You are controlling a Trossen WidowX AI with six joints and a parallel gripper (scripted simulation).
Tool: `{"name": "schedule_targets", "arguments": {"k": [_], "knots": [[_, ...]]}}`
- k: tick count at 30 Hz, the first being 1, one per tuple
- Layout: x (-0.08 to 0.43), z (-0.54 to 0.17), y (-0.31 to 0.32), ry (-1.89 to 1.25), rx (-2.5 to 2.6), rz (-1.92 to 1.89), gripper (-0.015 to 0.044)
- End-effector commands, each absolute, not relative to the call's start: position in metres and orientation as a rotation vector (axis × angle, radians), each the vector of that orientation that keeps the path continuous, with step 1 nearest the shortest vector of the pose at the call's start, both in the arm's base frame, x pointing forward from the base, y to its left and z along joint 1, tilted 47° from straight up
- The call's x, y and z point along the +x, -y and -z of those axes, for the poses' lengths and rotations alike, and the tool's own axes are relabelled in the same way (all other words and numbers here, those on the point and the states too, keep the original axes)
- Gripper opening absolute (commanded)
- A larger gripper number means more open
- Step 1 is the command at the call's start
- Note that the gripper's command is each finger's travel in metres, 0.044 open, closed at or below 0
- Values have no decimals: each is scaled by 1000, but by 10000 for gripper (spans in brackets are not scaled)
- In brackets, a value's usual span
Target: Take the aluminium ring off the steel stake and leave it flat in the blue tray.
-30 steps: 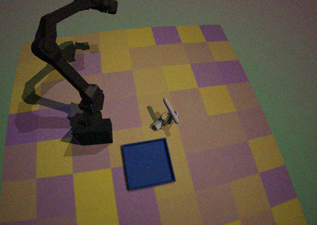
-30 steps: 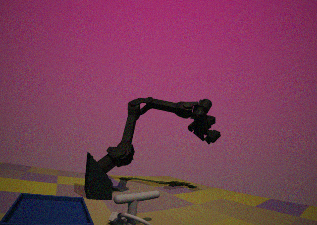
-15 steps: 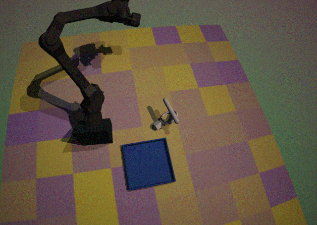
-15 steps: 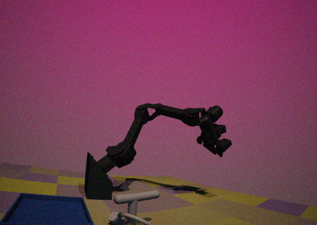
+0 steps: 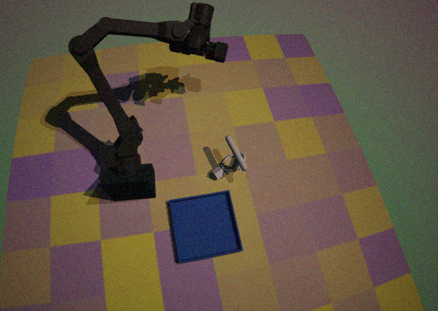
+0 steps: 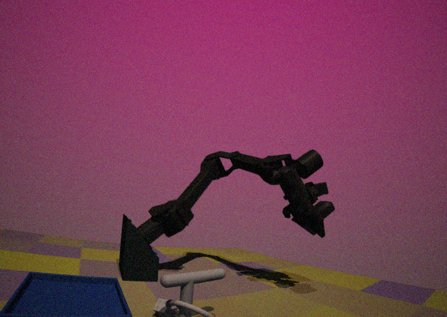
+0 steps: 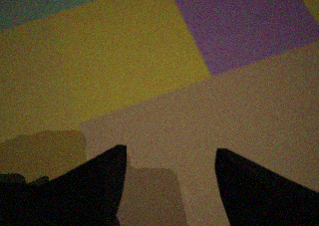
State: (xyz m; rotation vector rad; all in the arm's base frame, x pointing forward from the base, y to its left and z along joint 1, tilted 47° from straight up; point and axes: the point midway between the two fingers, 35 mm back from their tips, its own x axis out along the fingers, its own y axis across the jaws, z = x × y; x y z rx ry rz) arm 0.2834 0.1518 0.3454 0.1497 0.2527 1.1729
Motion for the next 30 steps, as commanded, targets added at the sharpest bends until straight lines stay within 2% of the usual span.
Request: {"name": "schedule_targets", "arguments": {"k": [1, 16, 30], "knots": [[308, -316, -127, -286, 155, -1086, 200], [346, -220, -39, -391, 201, -838, 200], [332, -123, 46, -493, 292, -610, 200]]}}
